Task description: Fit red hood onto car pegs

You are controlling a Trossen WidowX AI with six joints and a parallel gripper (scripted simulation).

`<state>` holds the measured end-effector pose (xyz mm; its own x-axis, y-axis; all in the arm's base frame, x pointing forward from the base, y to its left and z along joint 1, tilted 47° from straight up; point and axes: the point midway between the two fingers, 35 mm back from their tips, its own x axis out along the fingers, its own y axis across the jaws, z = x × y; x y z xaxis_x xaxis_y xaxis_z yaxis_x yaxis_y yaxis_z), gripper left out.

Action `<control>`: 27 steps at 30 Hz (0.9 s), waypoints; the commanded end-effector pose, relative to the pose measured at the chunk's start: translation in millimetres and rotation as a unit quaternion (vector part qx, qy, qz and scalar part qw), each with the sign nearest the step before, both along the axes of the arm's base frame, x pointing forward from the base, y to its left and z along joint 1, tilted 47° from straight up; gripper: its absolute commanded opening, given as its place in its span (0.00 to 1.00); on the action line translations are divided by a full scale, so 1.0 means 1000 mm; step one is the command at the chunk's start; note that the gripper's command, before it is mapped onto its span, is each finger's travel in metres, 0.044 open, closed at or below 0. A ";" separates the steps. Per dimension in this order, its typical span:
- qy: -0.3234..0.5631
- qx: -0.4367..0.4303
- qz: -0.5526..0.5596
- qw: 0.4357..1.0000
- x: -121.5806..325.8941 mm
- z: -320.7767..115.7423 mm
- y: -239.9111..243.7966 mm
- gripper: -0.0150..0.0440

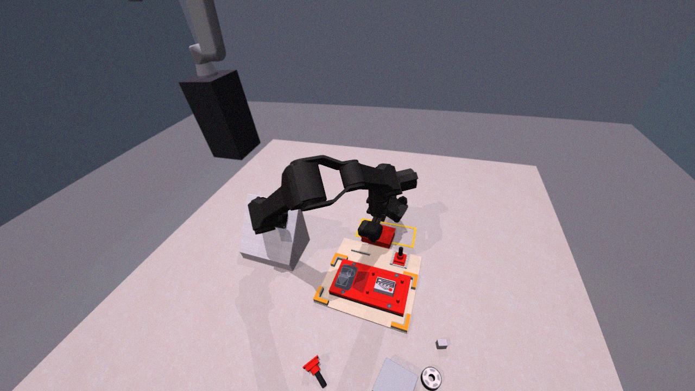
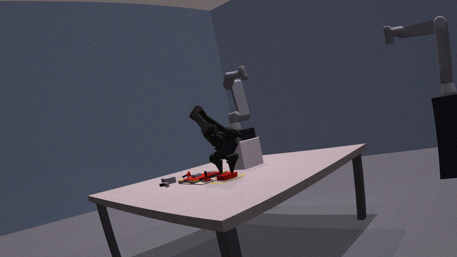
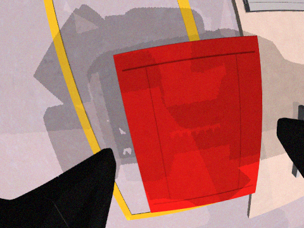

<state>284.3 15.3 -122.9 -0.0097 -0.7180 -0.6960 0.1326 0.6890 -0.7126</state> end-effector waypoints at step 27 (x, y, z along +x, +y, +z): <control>0.001 -0.002 0.002 1.000 0.000 -0.010 -0.012 1.00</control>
<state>284.2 5.6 -132.0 -0.0095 -0.7183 -0.6957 0.1323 0.6887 -0.7129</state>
